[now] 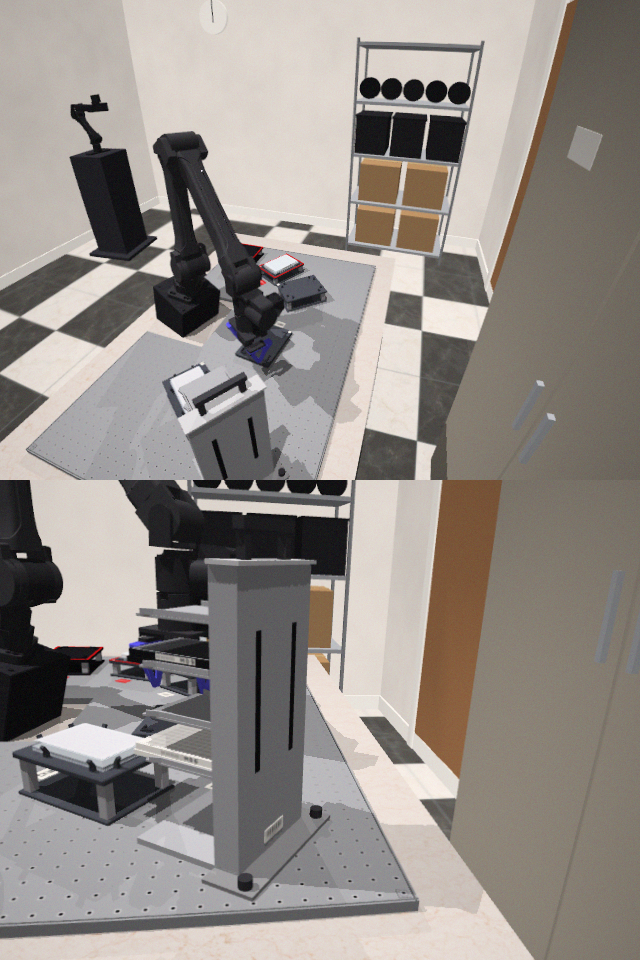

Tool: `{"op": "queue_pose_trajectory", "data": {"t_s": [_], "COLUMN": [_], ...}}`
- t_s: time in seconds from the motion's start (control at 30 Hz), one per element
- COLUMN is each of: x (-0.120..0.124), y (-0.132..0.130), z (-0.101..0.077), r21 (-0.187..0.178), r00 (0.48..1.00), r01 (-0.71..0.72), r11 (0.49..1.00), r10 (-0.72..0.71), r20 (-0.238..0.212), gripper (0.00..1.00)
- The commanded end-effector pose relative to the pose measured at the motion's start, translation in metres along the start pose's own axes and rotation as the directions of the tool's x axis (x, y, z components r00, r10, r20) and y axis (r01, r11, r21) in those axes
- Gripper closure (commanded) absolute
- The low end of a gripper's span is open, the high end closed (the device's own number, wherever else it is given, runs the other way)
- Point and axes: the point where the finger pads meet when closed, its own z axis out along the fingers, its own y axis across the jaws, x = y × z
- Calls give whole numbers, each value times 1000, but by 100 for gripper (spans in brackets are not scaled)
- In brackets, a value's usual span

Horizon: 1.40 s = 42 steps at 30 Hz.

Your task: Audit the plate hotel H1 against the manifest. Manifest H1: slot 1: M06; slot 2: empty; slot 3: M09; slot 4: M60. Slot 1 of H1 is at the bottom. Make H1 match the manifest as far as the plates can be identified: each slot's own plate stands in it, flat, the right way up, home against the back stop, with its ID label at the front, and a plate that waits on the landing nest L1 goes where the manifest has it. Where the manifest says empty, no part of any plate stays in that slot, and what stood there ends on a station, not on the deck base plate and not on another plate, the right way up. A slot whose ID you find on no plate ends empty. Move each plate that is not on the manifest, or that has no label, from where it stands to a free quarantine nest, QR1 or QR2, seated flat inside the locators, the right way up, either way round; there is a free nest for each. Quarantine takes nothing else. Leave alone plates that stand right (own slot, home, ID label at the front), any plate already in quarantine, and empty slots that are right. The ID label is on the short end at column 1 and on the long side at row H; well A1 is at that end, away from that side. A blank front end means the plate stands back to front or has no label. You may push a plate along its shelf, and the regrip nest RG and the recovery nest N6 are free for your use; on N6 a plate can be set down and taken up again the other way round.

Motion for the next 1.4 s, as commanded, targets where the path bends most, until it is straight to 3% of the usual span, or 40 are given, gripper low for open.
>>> {"op": "queue_pose_trajectory", "data": {"t_s": [0.0,1.03,1.07,1.13,1.27,1.37], "x": [-2,-2,-1,-1,-3,-2], "y": [-13,-13,0,0,-22,-23], "z": [-9,-9,-9,-9,-29,-35], "r21": [35,35,17,17,61,64], "r00": [1000,1000,1000,1000,1000,1000], "r01": [1,1,-4,-4,-2,-2], "r11": [999,999,1000,1000,998,998], "r10": [-1,-1,4,4,1,1], "r20": [5,5,1,1,6,5], "gripper": [0,0,0,0,0,0]}}
